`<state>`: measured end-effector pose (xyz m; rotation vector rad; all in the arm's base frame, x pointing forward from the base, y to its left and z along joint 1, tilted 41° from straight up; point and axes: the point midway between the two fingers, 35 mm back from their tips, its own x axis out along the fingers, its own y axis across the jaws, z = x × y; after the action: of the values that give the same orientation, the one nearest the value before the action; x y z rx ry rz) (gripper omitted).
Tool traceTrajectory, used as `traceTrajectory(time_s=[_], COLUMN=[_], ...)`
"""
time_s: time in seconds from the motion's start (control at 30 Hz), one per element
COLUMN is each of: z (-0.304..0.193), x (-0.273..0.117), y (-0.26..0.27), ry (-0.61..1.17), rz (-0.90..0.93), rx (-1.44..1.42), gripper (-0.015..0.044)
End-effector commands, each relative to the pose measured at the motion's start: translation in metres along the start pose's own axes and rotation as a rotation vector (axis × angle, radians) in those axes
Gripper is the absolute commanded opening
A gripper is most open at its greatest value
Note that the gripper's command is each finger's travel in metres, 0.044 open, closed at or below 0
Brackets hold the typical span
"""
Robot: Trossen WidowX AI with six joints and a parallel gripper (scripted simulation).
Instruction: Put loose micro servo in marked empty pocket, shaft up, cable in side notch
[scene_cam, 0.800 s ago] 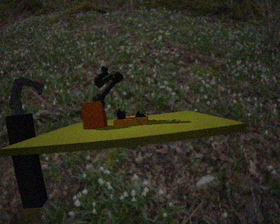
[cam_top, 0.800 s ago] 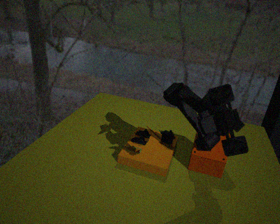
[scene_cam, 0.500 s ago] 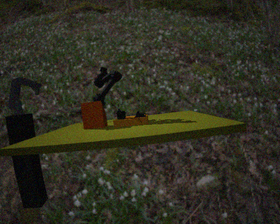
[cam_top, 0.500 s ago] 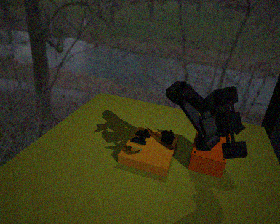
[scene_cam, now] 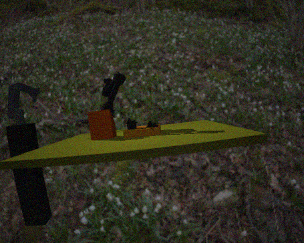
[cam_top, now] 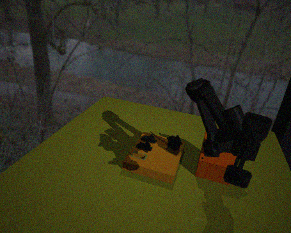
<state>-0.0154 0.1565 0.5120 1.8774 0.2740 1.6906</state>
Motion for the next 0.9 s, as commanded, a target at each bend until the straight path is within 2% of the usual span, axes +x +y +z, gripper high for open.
traceTrajectory(time_s=[0.0, 0.3, 0.87], z=[-0.006, -0.004, 0.029], x=[0.007, 0.016, 0.018], y=[-0.024, -0.076, -0.124], ry=[0.027, 0.071, 0.045], rz=[-0.057, -0.183, -0.330], rx=[-0.156, -0.438, -0.677], gripper=[0.0440, 0.0440, 0.0440])
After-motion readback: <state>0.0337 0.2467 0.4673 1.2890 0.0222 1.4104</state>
